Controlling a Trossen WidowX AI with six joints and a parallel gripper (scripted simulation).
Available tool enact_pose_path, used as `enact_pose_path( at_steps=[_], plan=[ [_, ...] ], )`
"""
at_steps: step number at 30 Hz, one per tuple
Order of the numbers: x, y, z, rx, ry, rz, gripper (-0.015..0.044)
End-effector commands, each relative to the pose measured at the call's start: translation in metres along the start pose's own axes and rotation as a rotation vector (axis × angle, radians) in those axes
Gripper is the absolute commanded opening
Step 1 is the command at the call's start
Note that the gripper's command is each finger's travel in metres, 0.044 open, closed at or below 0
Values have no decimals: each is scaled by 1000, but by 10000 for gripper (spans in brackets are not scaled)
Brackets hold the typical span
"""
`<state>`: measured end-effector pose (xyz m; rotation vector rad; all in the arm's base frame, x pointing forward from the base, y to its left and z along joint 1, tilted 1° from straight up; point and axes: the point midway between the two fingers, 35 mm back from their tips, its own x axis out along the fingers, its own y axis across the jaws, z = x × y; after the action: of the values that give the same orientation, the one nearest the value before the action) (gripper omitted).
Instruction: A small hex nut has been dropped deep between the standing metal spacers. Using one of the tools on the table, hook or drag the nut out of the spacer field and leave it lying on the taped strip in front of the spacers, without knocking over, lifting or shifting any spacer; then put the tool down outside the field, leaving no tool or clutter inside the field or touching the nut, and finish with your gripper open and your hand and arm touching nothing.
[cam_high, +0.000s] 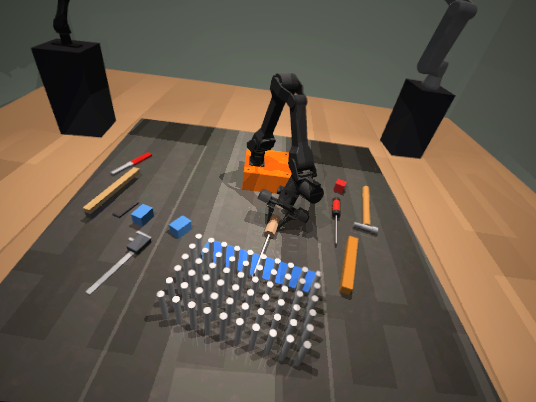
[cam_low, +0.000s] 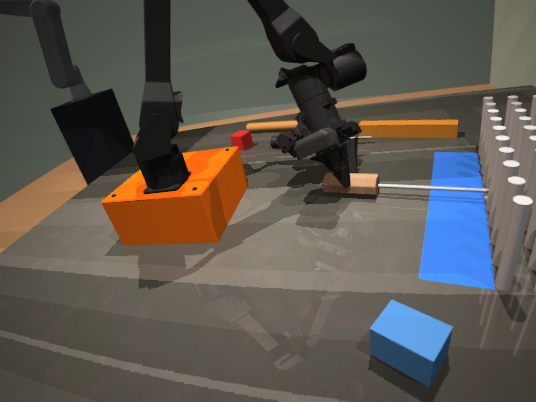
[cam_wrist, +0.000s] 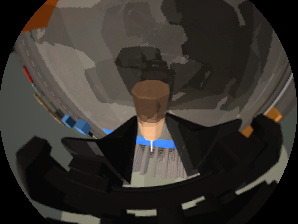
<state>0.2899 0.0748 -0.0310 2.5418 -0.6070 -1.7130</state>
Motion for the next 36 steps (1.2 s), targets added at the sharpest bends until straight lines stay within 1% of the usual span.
enact_pose_path(
  at_steps=[1, 18, 36],
  plan=[
    [-3, 1, 6, -1, -4, 0, 0],
    [-8, 1, 18, -1, -6, -1, 0],
    [-18, 3, 9, 1, -5, -2, 0]
  ],
)
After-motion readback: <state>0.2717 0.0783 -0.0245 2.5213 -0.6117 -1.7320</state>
